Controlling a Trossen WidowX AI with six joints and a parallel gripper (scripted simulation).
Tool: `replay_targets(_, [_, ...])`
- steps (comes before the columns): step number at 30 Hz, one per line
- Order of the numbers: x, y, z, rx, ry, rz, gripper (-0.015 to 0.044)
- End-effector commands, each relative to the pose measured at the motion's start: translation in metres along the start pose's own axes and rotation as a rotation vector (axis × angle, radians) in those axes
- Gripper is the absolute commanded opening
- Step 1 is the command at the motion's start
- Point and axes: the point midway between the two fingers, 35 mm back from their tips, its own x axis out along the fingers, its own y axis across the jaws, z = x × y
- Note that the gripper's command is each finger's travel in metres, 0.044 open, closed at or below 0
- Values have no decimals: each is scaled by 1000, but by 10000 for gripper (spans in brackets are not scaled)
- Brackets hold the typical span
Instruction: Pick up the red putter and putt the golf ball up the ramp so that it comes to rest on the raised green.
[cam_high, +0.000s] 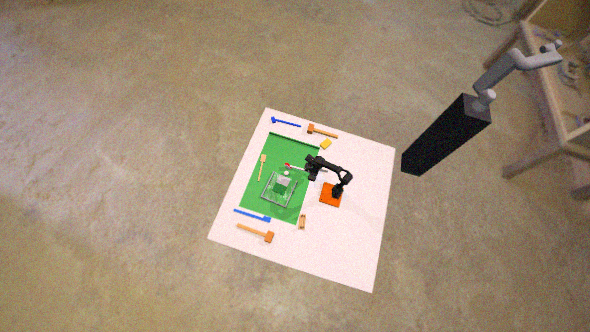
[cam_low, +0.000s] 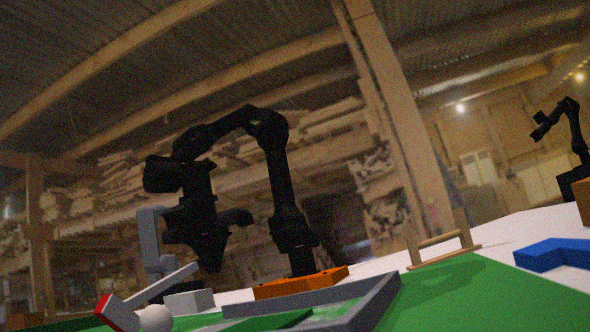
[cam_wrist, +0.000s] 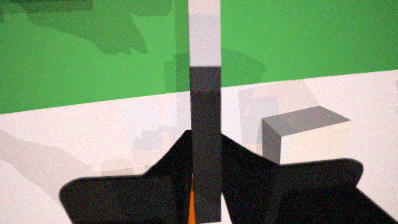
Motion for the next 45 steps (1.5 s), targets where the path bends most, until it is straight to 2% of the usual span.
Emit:
replay_targets(1, [-1, 9, -3, 14, -8, -3, 0])
replay_targets(16, [-60, 8, -4, 14, -8, -3, 0])
replay_targets(19, [-61, 8, -4, 14, -8, -3, 0])
replay_targets(20, [-51, 9, -4, 12, 7, 2, 0])
replay_targets(45, [-51, 9, -4, 12, 7, 2, 0])
